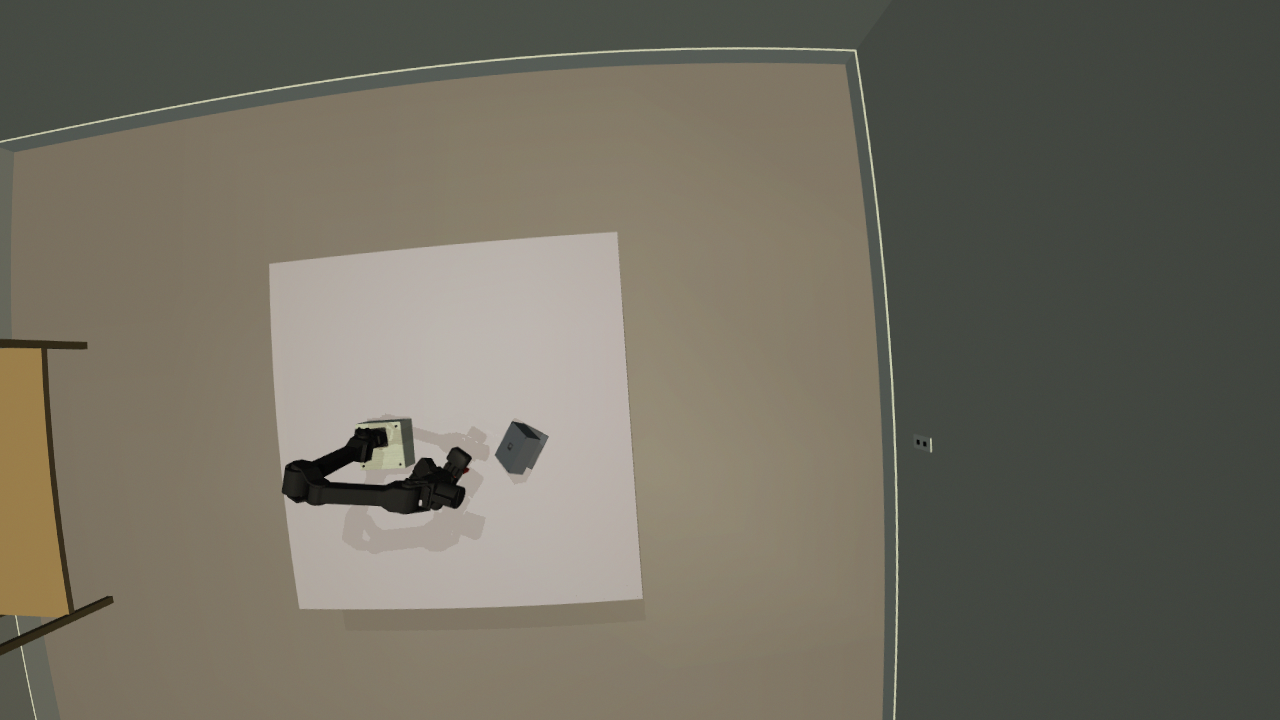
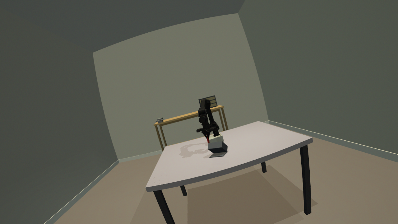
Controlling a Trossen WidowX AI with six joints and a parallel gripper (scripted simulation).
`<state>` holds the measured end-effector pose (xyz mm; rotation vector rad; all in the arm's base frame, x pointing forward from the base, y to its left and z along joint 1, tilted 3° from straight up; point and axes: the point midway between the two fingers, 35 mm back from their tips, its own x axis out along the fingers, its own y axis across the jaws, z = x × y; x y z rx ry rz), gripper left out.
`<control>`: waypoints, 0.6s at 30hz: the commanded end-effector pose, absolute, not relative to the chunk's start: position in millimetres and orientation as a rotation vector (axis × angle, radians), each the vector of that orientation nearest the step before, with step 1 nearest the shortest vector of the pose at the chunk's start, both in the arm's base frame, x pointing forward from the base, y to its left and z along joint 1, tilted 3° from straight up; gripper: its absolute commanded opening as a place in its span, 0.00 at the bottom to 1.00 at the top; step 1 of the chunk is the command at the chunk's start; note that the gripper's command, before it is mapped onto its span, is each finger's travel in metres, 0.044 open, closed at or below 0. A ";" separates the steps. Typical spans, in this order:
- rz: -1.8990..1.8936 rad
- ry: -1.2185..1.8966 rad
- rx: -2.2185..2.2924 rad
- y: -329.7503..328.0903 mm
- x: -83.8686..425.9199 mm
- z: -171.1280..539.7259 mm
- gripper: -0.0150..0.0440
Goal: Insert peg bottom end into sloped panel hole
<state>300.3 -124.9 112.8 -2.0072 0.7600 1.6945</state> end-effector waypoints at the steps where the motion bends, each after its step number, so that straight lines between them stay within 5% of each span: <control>1: 1.680 0.777 -2.033 -121.3 302.2 112.7 0.25; 18: 1.618 0.810 -2.144 -107.0 316.2 116.3 0.25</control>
